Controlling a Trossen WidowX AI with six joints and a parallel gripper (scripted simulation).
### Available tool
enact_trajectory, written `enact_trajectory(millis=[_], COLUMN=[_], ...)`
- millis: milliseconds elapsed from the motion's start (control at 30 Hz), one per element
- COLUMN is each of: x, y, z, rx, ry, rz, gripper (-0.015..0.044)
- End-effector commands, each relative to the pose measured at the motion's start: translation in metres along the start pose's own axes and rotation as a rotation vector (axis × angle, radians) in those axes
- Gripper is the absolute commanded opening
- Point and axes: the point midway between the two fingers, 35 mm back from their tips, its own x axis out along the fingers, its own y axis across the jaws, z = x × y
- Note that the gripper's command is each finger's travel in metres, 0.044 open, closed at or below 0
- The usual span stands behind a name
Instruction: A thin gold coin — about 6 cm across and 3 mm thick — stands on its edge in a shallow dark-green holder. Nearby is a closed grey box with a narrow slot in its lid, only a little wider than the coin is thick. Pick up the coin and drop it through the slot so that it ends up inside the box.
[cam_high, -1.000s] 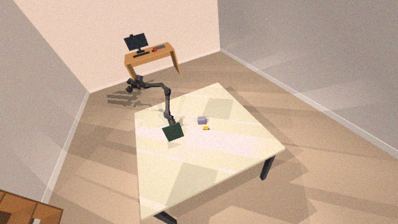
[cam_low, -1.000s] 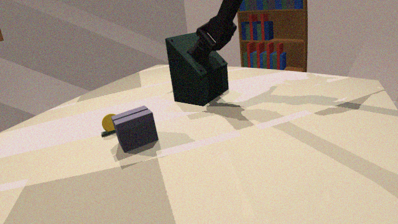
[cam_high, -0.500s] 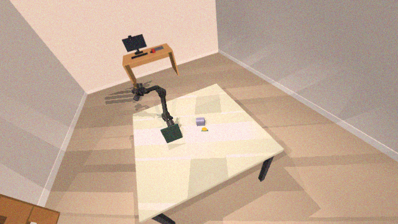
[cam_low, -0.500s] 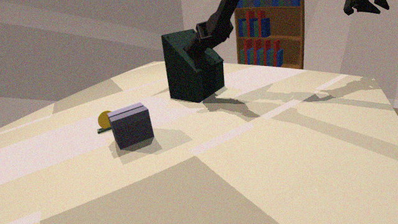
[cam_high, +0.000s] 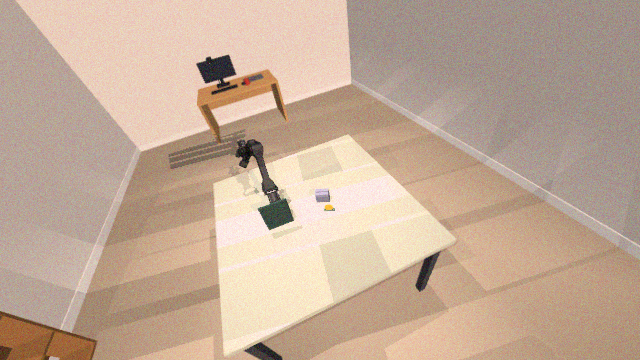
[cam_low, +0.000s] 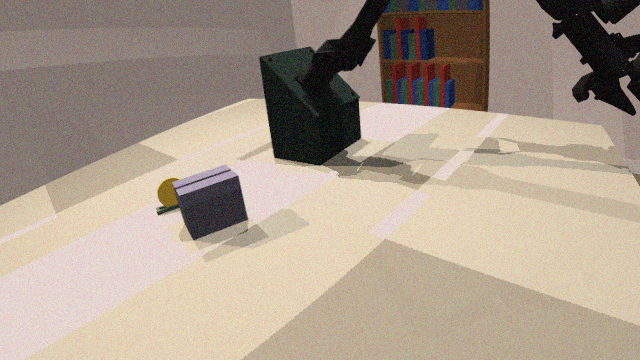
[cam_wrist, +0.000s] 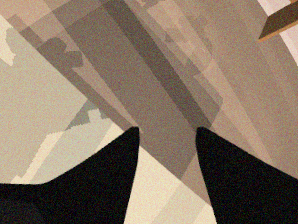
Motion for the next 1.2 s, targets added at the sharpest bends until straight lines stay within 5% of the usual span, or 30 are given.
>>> enact_trajectory(millis=[0, 267, 500, 867, 1167], x=[0.018, 0.028, 0.004, -0.09, -0.194], y=[-0.018, -0.063, -0.095, -0.129, -0.105], z=[-0.053, -0.175, -0.292, -0.457, -0.57], rx=[0.008, 0.094, 0.228, 0.471, 0.834], ry=[0.112, 0.356, 0.593, 0.914, 1.151], rz=[-0.015, -0.043, -0.092, -0.176, -0.192], gripper=[0.0161, 0.0161, 0.0161, 0.0161, 0.0161])
